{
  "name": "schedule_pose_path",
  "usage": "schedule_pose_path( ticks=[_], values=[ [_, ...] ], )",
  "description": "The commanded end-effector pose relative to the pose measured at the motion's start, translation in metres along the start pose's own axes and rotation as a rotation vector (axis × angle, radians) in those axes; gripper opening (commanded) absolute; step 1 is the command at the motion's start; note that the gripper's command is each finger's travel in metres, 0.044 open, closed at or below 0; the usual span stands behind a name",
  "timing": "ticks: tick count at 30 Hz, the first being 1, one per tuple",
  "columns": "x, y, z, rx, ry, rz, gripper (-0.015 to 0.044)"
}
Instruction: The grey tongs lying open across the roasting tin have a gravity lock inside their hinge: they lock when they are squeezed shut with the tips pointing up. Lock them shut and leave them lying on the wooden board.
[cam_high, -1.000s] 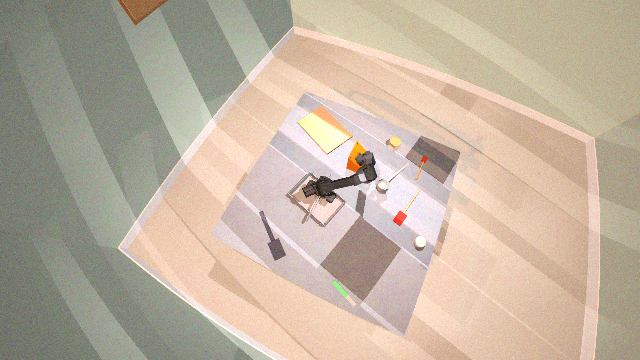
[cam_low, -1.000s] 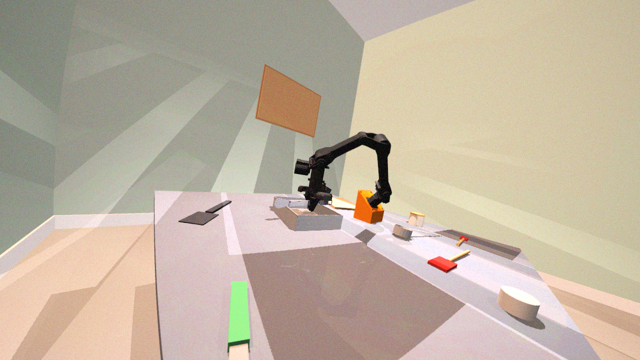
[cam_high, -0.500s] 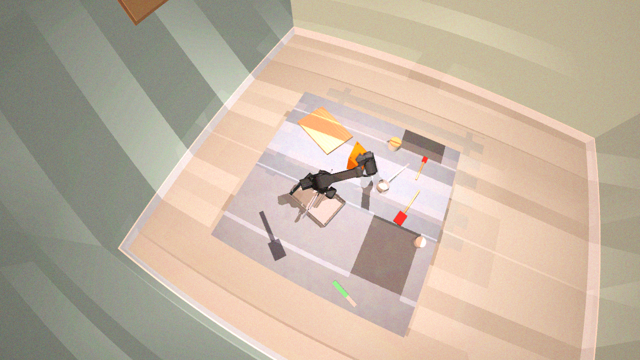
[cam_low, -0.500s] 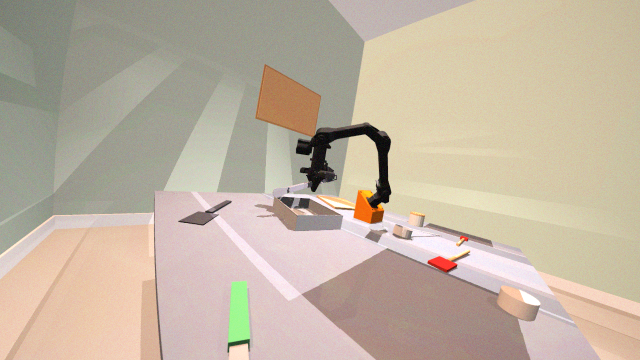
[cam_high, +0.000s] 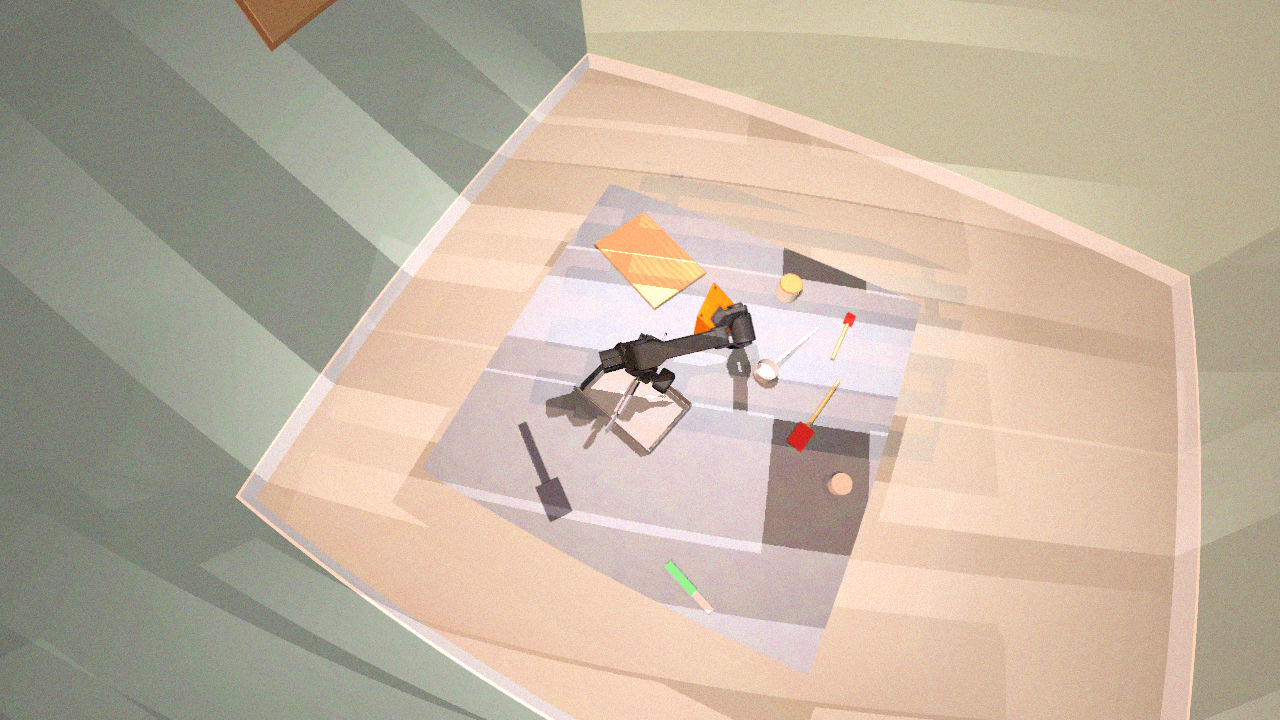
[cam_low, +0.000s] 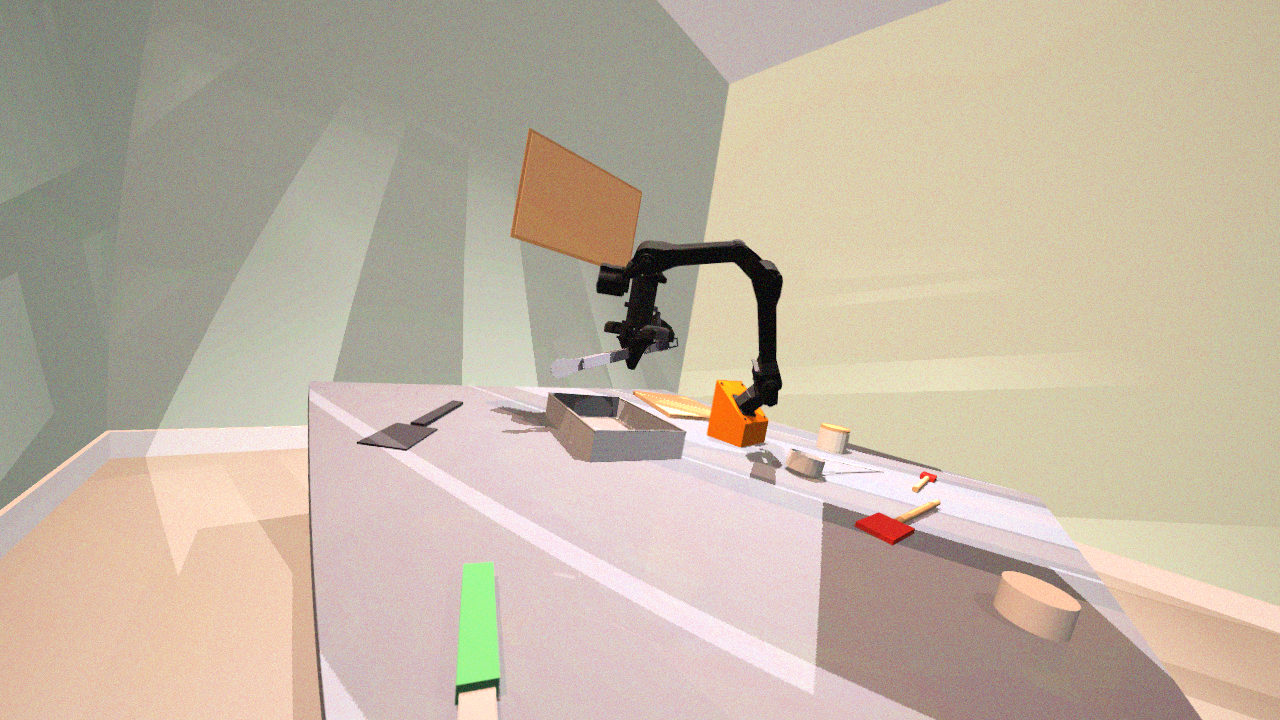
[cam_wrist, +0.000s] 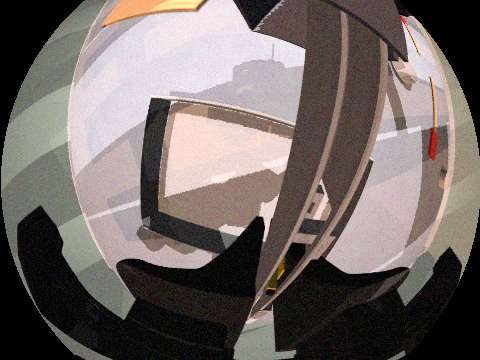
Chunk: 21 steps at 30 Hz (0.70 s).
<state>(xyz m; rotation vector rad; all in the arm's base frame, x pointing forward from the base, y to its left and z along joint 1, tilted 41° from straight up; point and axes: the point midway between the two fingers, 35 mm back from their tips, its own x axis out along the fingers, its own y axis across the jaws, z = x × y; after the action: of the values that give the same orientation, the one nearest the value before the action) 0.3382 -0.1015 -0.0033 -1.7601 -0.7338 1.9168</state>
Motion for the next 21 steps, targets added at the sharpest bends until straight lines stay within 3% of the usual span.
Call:
schedule_pose_path(
  ticks=[1,21],
  values=[
    [-0.002,0.011,0.004,0.048,0.001,0.006,-0.0150],
    [-0.017,0.139,0.087,0.626,0.020,0.038,-0.0150]
  ],
)
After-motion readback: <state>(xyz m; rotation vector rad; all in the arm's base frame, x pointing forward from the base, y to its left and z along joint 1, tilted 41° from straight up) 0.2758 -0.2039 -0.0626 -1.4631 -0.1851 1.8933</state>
